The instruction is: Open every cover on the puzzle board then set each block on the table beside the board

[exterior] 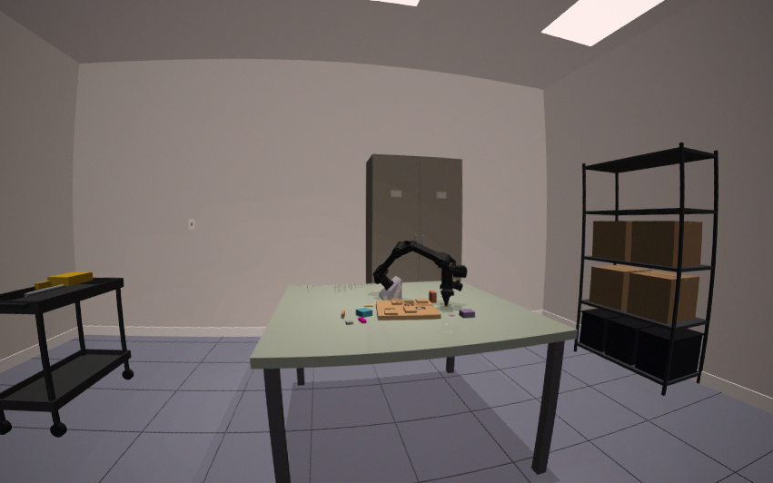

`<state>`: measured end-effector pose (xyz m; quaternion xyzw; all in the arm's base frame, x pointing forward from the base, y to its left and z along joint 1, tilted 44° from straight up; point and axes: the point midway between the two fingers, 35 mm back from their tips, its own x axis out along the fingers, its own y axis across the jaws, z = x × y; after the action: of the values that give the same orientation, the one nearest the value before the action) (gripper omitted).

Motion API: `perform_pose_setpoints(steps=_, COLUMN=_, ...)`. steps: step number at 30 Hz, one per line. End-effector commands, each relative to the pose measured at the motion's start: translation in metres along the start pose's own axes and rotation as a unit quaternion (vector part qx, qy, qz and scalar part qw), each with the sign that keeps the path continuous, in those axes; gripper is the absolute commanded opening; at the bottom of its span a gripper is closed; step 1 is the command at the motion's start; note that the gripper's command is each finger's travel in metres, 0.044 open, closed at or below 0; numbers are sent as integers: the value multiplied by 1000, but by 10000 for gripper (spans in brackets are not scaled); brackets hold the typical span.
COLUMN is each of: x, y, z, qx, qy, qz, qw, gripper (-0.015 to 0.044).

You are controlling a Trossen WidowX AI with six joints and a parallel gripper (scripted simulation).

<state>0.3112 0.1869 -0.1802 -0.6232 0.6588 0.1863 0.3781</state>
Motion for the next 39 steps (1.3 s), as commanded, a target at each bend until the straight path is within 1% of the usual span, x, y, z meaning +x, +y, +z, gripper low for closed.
perform_pose_setpoints(steps=1, x=7, y=0, z=-2, qx=-2, qy=2, qz=-1, qw=1000, gripper=80)
perform_pose_setpoints(steps=4, x=9, y=0, z=-2, qx=-2, qy=2, qz=-1, qw=1000, gripper=80)
perform_pose_setpoints(steps=17, x=5, y=1, z=-1, qx=0, qy=1, qz=0, qw=1000, gripper=421)
perform_pose_setpoints(steps=18, x=4, y=0, z=-1, qx=0, qy=1, qz=0, qw=1000, gripper=440)
perform_pose_setpoints(steps=39, x=-63, y=0, z=0, qx=-2, qy=1, qz=0, qw=1000, gripper=440)
